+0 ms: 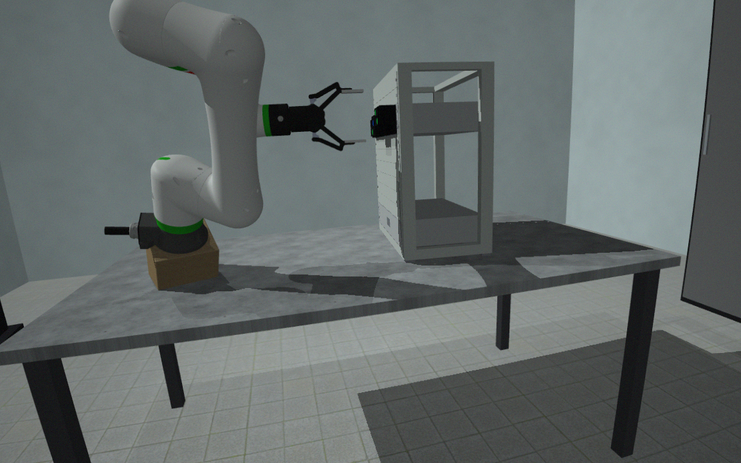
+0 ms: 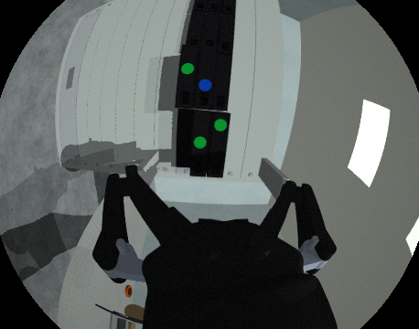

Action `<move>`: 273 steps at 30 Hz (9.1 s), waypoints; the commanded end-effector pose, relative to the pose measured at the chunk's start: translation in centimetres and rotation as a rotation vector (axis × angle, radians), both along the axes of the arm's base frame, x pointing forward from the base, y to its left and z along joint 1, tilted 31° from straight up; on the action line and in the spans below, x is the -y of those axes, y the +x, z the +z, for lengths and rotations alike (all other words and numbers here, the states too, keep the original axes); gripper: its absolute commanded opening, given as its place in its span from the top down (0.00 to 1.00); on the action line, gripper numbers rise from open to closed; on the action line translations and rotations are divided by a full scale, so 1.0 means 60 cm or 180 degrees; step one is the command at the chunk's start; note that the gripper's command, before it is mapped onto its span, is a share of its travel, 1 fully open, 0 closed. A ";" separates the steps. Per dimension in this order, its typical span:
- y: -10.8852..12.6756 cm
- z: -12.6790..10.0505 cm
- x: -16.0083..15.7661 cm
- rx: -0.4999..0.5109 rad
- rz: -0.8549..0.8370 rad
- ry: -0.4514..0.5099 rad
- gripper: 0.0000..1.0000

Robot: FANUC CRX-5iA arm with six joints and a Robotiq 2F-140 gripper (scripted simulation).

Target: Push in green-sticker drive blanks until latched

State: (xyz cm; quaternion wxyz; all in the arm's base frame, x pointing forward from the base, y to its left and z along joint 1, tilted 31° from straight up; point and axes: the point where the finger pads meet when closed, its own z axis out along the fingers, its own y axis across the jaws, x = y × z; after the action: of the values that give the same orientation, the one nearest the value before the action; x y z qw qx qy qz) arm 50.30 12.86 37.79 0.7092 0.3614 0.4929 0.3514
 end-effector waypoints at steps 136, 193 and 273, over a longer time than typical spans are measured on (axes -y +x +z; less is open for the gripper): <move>0.019 -0.166 -0.148 0.0001 0.0001 0.0001 1.00; 0.097 -0.145 -0.134 0.0001 0.0001 0.0001 1.00; 0.138 -0.135 -0.127 0.0001 0.0001 0.0001 1.00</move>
State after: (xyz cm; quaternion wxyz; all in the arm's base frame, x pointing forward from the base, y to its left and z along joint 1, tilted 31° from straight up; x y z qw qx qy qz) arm 58.59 20.44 29.71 0.7093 0.3613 0.4928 0.3515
